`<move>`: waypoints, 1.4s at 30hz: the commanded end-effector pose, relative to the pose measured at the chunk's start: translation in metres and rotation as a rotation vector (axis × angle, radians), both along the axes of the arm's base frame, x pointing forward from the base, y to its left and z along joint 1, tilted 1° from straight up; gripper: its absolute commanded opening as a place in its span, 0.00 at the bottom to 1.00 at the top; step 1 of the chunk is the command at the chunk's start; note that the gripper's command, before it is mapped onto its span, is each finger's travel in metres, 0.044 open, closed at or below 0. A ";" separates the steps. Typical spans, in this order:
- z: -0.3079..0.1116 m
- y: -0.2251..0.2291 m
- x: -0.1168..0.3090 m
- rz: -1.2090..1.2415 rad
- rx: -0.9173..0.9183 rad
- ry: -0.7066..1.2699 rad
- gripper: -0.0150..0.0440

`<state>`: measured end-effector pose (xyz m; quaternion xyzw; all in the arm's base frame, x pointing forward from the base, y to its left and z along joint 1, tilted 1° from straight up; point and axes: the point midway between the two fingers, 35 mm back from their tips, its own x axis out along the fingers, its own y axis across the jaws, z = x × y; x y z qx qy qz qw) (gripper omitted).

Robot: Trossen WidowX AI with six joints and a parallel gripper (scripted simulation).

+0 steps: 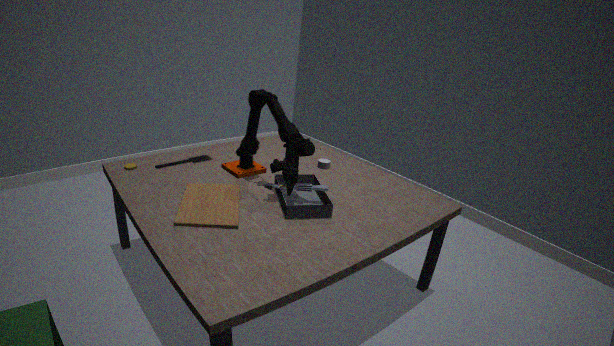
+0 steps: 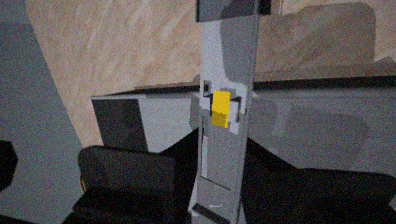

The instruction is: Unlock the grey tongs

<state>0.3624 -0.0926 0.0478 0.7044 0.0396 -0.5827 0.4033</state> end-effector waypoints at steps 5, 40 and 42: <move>0.001 0.000 0.000 -0.001 0.000 -0.001 0.33; 0.074 0.001 -0.002 0.069 0.074 0.107 0.00; 0.073 0.002 -0.002 0.089 0.098 0.139 0.00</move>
